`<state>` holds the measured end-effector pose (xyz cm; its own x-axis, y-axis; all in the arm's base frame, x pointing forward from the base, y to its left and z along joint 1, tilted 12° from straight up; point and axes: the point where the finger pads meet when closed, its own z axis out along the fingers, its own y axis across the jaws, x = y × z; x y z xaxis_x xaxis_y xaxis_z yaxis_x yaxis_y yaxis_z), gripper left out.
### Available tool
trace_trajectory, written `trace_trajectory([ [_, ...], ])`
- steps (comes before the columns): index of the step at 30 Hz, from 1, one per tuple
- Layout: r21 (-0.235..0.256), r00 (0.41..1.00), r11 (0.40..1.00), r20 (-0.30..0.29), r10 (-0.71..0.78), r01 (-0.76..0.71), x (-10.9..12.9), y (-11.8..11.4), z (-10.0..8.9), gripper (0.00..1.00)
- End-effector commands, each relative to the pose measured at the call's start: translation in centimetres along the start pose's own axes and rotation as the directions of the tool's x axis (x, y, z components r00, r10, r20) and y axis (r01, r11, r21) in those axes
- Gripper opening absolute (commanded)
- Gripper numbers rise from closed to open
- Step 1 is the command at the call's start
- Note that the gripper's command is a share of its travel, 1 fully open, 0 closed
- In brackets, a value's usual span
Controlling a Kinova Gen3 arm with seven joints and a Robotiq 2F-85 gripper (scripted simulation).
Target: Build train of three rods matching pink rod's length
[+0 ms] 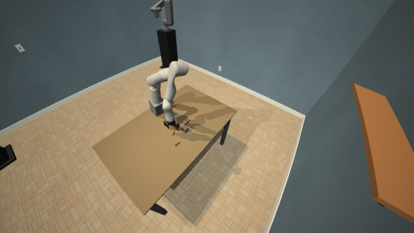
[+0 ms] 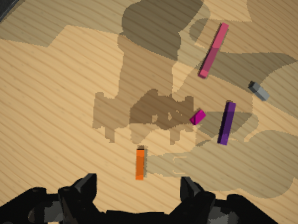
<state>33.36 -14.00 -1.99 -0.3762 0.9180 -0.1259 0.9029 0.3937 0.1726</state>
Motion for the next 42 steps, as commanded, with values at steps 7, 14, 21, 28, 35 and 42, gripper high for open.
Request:
trace_trajectory([
  [7, -0.001, 1.000, 1.000, 0.000, -0.001, 0.001, 0.00, 0.03, -0.02, 0.24],
  [14, -0.001, 1.000, 1.000, 0.000, -0.001, 0.001, 0.00, 0.03, -0.02, 0.24],
  [21, -0.001, 1.000, 1.000, 0.000, -0.001, 0.001, 0.00, 0.03, -0.02, 0.24],
  [28, -0.001, 1.000, 1.000, 0.000, -0.001, 0.001, 0.00, 0.03, -0.02, 0.24],
  [35, -0.001, 1.000, 1.000, 0.000, -0.001, 0.001, 0.00, 0.03, 0.04, 0.24],
  [42, 0.000, 1.000, 1.000, 0.001, -0.001, 0.001, 0.01, 0.02, 0.38, 0.24],
])
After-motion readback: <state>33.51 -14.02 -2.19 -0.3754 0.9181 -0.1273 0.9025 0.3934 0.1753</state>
